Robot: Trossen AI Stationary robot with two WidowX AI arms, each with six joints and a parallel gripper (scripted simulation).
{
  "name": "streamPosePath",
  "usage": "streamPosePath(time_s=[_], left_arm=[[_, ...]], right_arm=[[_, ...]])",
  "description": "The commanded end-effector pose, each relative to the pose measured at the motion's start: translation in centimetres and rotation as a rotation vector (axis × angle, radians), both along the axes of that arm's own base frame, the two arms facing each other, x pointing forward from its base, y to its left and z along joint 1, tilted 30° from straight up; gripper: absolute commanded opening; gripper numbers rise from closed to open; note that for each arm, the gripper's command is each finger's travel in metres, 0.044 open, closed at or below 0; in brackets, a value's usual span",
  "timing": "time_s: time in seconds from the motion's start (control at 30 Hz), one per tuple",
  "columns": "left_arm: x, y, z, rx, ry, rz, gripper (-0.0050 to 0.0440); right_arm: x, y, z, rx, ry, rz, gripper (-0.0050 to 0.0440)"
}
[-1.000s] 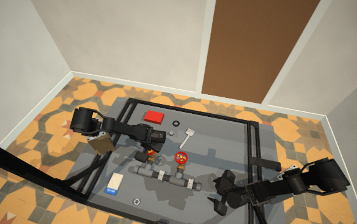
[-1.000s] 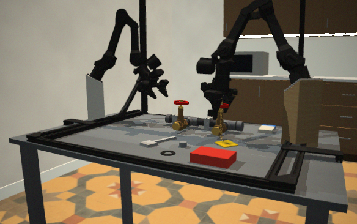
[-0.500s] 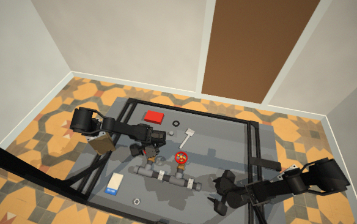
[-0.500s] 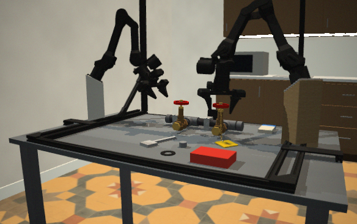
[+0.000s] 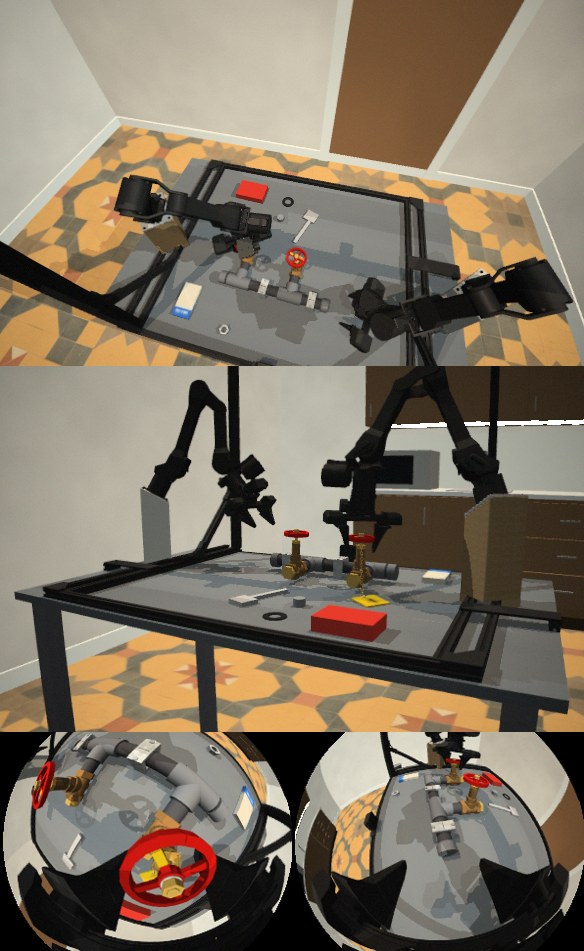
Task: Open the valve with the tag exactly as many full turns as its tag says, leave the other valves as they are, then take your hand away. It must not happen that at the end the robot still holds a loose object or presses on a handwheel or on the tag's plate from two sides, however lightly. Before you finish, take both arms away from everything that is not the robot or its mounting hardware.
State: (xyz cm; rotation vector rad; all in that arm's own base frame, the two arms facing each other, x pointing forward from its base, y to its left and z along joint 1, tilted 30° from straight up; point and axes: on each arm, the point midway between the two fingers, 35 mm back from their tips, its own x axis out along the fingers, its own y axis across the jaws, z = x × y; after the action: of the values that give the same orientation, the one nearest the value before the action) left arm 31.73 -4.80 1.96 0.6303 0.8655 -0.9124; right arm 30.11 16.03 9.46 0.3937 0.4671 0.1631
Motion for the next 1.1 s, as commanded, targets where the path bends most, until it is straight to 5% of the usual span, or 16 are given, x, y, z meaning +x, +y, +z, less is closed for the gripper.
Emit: streamPosePath(time_s=[0.0, 0.3, 0.57, 1.07], left_arm=[[-0.01, 0.01, 0.01, 0.0, 0.0, 0.002, 0.0208], [-0.01, 0.01, 0.01, 0.0, 0.0, 0.002, 0.0], [0.0, 0.0, 0.0, -0.005, 0.006, 0.013, 0.0], [0.0, 0.0, 0.0, -0.299, 0.367, 0.765, 0.0]], right_arm=[[0.0, 0.0, 0.0, 0.0, 0.0, 0.0, 0.04], [0.0, 0.0, 0.0, 0.0, 0.0, 0.0, 0.04], [0.0, 0.0, 0.0, 0.0, 0.0, 0.0, 0.04], [0.0, 0.0, 0.0, 0.0, 0.0, 0.0, 0.04]])
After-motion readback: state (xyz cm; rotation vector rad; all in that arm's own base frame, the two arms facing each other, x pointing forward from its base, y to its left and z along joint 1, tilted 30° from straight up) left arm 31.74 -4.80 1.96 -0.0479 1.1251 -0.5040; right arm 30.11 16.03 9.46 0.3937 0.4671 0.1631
